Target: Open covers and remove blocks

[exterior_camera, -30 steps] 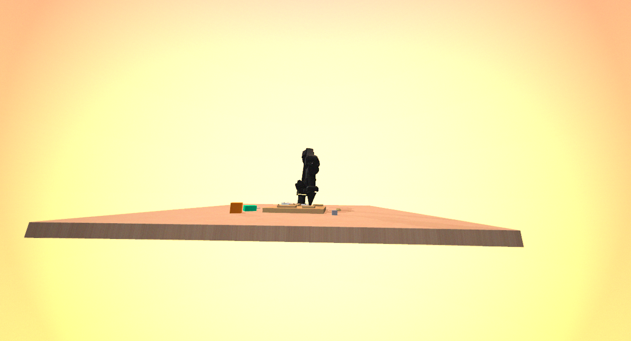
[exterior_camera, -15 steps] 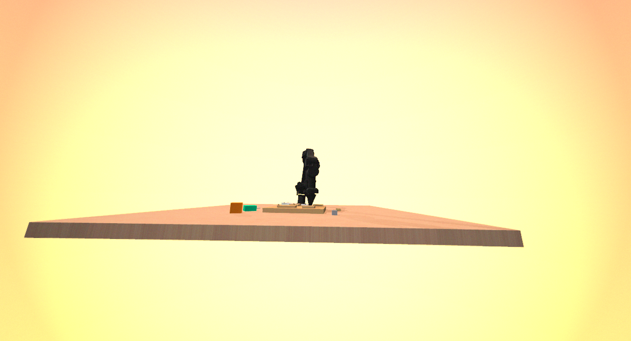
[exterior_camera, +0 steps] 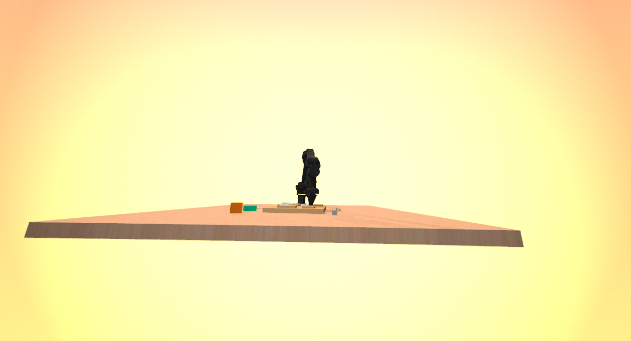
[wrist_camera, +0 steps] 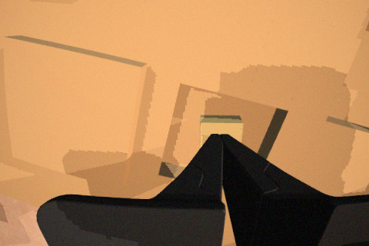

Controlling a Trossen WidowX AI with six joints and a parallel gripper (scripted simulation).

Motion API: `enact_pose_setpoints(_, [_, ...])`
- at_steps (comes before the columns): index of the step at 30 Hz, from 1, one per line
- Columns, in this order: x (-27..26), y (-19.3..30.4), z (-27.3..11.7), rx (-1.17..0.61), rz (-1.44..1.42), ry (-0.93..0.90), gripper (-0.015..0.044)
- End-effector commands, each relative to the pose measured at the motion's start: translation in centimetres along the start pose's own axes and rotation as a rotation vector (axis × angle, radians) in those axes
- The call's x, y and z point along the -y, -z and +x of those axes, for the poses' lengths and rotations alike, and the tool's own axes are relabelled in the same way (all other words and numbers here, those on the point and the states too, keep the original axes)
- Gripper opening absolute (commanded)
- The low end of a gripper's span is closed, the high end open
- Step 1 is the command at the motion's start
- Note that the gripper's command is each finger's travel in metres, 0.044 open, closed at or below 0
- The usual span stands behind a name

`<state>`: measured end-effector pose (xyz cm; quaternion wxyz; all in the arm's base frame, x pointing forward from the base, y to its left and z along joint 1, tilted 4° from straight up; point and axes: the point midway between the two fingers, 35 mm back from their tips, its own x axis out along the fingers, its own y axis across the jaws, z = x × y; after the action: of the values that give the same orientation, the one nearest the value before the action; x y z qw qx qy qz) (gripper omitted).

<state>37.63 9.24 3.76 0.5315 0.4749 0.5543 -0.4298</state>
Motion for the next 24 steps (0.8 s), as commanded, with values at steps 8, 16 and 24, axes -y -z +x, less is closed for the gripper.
enact_pose_setpoints(8, [-0.10,0.07,0.15,-0.003,0.004,0.002,0.0000])
enact_pose_setpoints(16, [-0.06,0.03,-0.51,-0.003,0.004,0.002,0.0000])
enact_pose_setpoints(24, [0.06,0.00,-0.82,-0.003,-0.418,0.001,0.0000])
